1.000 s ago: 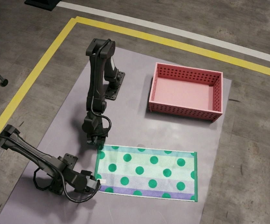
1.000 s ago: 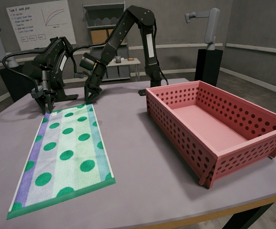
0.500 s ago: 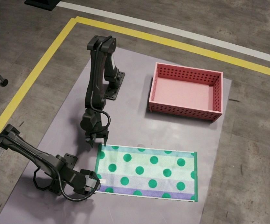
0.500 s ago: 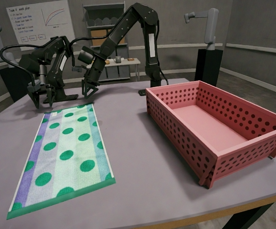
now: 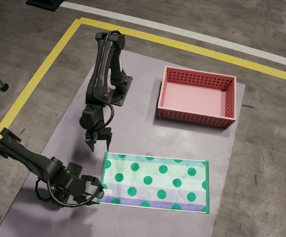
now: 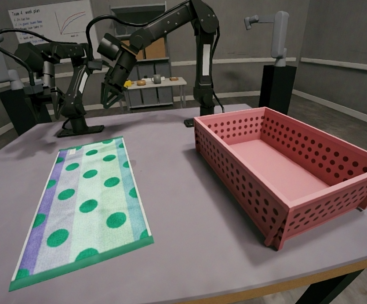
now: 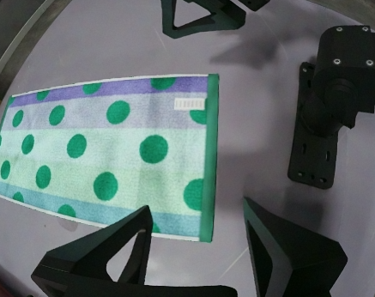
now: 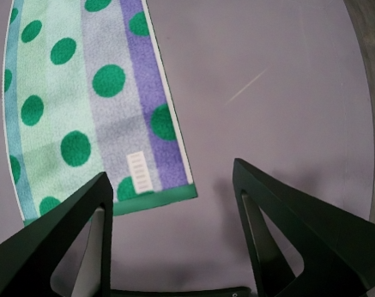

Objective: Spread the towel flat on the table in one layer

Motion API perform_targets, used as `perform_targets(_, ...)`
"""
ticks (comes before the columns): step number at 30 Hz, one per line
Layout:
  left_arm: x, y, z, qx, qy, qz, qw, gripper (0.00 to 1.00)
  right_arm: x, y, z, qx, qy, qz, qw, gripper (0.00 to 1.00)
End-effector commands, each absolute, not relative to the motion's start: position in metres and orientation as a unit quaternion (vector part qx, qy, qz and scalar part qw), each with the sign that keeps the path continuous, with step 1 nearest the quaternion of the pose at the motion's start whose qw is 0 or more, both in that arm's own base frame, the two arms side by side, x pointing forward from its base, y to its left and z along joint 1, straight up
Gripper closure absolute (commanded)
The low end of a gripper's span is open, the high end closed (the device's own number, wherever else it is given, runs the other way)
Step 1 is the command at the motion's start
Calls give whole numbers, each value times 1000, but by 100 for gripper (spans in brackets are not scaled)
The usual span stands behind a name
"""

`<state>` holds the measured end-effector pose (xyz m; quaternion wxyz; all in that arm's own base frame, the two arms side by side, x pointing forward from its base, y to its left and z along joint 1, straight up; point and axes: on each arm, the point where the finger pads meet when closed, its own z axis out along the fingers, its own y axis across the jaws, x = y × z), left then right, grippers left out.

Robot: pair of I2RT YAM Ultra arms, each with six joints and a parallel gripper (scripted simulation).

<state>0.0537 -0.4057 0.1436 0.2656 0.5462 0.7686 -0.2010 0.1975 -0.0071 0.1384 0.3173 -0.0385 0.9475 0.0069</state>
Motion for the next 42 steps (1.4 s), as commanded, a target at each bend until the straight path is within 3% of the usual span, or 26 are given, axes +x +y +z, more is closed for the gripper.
perform_targets(1,48,-399,148,555,774,-179,248,36,191,-4,148,-39,953,15,300,36)
perform_targets(42,51,-396,146,554,774,-180,248,36,193,-5,153,-41,947,12,317,36)
